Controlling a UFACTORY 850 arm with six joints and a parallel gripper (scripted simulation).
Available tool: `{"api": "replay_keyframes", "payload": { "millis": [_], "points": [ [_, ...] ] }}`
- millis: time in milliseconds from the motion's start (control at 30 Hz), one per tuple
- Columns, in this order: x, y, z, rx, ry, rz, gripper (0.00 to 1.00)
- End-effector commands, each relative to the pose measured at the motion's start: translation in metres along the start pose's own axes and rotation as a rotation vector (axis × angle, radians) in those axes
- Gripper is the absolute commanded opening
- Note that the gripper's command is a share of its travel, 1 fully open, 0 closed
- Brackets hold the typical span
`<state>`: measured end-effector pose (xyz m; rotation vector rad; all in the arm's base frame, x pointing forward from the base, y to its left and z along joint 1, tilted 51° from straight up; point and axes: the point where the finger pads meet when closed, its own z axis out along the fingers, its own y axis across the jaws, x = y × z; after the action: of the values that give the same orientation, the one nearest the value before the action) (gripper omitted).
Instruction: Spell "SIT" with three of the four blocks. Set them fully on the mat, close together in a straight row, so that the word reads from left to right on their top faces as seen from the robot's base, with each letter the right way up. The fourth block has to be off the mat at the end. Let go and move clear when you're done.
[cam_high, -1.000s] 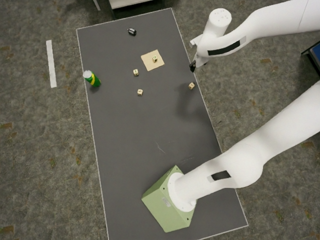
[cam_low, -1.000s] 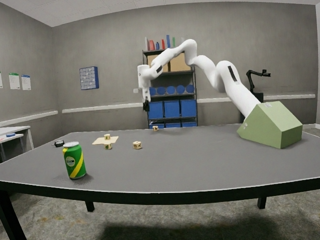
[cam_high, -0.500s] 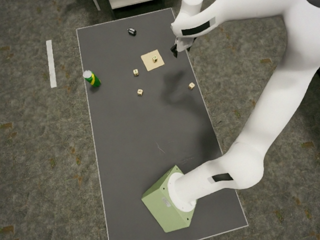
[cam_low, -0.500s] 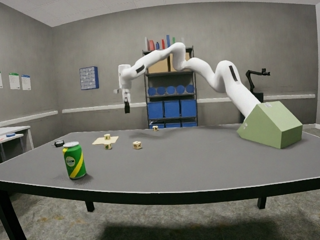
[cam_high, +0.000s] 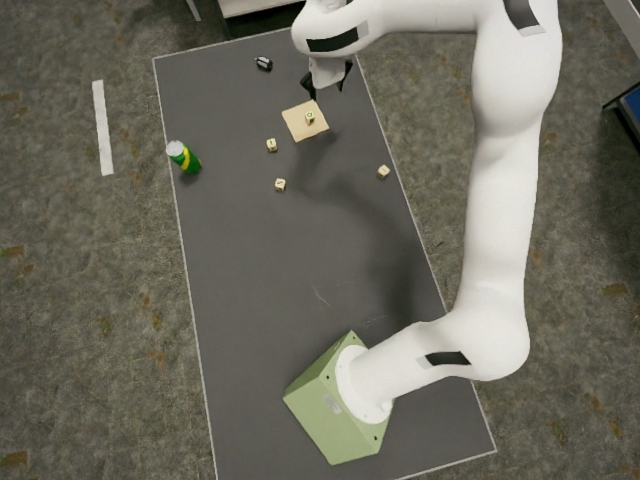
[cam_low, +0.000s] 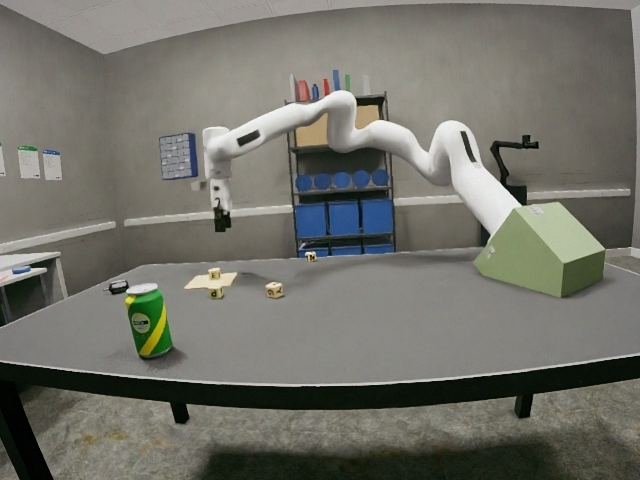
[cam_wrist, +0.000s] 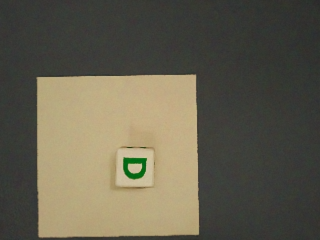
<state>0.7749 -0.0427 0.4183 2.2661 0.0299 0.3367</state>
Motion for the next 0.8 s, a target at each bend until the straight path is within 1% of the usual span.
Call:
{"api": "replay_keyframes", "payload": {
  "millis": [0, 67, 133, 767],
  "points": [
    [0.025, -0.030, 0.000, 0.003, -0.013, 0.024, 1.00],
    [0.032, -0.044, 0.000, 0.006, -0.014, 0.033, 1.00],
    [0.034, -0.050, 0.000, 0.007, -0.014, 0.037, 1.00],
    [0.035, -0.051, 0.000, 0.007, -0.014, 0.037, 1.00]
  ]
}}
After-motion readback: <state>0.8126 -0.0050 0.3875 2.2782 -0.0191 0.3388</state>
